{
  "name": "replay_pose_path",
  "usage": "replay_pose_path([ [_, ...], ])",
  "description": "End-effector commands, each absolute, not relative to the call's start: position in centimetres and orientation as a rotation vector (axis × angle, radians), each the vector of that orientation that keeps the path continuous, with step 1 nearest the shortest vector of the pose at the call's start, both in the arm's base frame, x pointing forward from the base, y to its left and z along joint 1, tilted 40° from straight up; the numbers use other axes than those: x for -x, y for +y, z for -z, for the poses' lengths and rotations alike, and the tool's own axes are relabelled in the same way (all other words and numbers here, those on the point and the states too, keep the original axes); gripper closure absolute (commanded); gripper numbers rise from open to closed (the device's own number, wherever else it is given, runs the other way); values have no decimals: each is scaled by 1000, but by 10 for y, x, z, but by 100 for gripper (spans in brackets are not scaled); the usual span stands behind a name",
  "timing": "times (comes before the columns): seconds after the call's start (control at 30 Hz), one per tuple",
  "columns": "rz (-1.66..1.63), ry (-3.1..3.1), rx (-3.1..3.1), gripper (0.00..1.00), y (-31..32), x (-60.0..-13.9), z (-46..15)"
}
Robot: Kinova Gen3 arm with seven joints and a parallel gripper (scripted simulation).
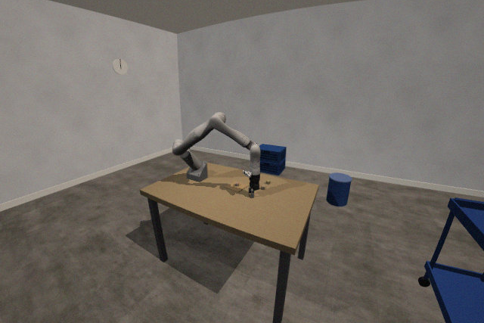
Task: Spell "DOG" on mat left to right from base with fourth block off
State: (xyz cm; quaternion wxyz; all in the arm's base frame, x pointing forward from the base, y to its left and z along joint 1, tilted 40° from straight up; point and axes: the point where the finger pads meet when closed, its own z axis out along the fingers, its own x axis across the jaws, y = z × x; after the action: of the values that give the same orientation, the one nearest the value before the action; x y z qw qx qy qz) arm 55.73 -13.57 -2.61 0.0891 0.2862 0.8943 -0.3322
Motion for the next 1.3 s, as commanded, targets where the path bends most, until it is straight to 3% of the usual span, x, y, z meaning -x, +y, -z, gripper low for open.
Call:
replay_pose_path([
  [0.0,986,2660,-850,51,-135,-558,26],
  [0.67,986,2660,-850,51,-132,-558,23],
  [1.27,986,2660,-850,51,-72,-561,-48],
])
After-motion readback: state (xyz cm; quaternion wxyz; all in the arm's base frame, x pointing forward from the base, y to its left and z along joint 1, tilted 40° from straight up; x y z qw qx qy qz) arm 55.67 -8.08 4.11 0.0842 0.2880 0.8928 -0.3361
